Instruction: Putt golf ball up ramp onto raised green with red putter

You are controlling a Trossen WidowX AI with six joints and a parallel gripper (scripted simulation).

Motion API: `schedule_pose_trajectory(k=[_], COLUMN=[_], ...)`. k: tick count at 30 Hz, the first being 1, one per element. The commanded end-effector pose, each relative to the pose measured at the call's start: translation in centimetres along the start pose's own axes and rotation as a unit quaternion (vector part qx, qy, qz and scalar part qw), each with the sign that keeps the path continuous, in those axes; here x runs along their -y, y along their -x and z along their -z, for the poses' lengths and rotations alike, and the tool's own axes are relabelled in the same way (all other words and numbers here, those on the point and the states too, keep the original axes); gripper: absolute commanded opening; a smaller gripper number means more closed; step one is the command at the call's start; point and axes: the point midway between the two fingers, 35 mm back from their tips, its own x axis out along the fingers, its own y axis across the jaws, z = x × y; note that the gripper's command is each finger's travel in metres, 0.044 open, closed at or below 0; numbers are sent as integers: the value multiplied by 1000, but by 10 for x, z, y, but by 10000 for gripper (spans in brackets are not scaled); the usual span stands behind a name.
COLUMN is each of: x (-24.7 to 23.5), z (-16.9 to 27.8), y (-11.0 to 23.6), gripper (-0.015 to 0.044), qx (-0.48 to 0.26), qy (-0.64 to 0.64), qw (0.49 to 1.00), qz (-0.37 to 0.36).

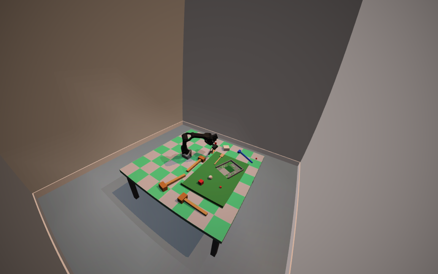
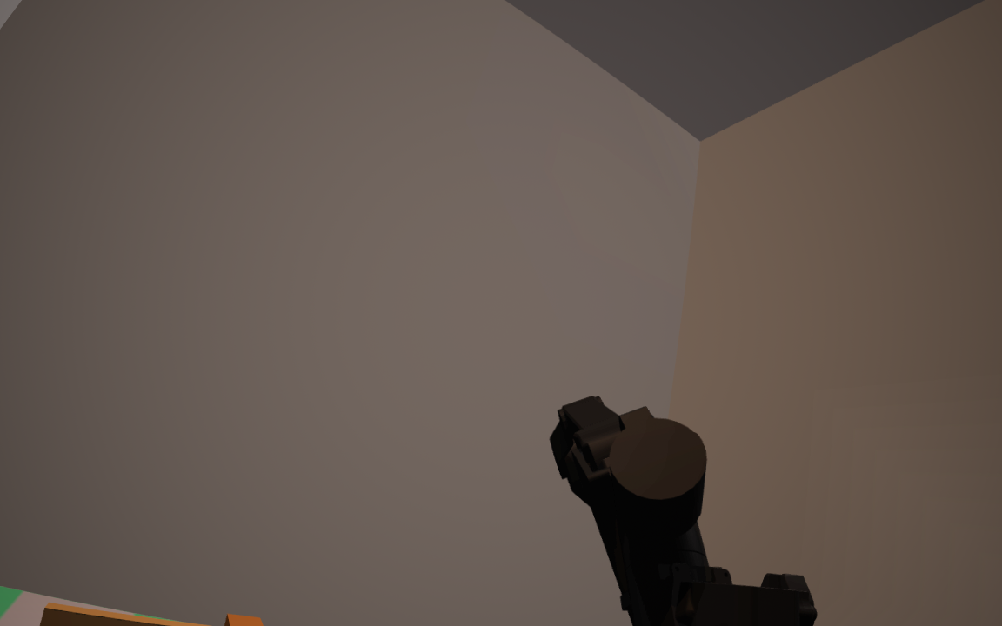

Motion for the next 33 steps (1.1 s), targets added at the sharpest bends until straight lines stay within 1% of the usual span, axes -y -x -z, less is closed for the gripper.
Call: schedule_pose_trajectory(k=[1,11,16,21,26,33], x=[-27,-22,-20,-19,-16,-16], z=[34,34,45,46,57,59], y=[-47,-48,-66,-69,-86,-90], gripper=[440,440,440,440,440,440], qx=[-142,-142,-143,-143,-143,-143], qy=[262,262,262,262,262,262], qw=[953,953,953,953,953,953], qz=[-49,-49,-49,-49,-49,-49])
